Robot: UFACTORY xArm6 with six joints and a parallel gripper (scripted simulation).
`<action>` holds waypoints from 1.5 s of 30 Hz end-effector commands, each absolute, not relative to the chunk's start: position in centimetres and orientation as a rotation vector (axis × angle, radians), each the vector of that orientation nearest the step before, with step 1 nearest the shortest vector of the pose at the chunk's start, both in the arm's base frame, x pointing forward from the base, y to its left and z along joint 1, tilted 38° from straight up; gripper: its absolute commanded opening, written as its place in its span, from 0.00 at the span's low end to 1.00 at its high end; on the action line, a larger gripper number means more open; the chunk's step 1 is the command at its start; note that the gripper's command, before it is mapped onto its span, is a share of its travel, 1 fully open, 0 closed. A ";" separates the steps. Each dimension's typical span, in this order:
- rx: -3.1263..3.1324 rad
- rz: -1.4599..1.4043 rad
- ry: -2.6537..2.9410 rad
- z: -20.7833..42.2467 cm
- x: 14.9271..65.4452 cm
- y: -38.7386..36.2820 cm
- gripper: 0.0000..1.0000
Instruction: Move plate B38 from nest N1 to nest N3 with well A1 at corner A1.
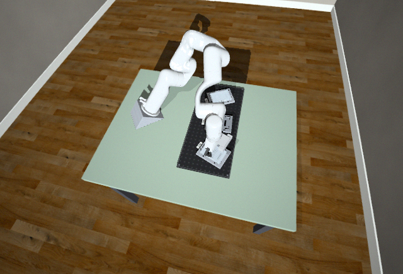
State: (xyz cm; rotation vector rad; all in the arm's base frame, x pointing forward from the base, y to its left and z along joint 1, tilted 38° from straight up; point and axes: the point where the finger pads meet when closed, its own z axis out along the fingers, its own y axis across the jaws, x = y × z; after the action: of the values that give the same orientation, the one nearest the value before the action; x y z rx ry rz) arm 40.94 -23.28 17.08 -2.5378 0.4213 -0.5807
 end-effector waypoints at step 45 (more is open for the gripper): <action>-2.539 -0.587 0.422 14.9 42.4 -22.2 1.00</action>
State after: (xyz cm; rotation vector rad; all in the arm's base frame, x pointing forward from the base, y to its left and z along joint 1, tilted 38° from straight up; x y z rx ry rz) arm 42.22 -22.25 15.01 -2.5378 0.4212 -0.5816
